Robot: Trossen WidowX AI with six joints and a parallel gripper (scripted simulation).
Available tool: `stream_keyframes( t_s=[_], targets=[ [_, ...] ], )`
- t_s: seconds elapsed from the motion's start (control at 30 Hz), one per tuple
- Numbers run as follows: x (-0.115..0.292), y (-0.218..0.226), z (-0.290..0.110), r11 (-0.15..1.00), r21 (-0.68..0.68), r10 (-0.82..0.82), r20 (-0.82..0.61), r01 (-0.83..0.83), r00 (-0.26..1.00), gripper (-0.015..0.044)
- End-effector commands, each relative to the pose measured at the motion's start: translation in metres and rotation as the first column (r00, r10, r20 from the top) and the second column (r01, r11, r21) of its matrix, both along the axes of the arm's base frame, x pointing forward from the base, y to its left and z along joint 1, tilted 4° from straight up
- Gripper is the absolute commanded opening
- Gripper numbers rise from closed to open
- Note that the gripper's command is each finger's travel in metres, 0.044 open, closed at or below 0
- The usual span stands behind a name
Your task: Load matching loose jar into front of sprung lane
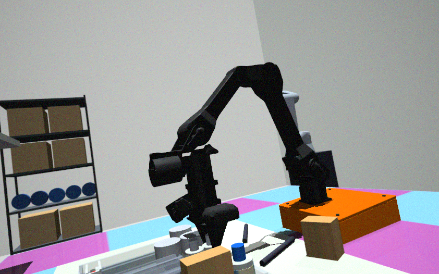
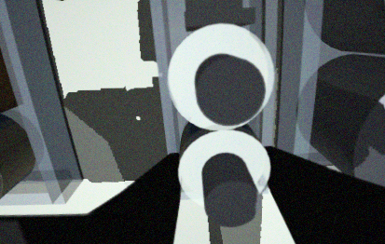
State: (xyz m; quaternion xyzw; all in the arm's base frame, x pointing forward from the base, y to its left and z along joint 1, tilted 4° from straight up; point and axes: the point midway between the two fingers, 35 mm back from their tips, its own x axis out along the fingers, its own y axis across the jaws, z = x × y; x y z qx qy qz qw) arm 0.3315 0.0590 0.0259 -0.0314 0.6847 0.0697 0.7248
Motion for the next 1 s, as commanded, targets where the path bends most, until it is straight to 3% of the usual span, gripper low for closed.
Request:
stream_keyframes(
  t_s=[0.0,0.9,0.97],
  targets=[
    [0.0015,0.0011,0.0005,1.000,0.007,-0.003,0.010,0.003,1.000,0.0000],
    [-0.0038,-0.0007,-0.0004,1.000,0.007,-0.003,0.010,0.003,1.000,0.0000],
    [-0.0033,-0.0008,-0.0005,1.000,0.007,-0.003,0.010,0.003,1.000,0.0053]
  ],
)
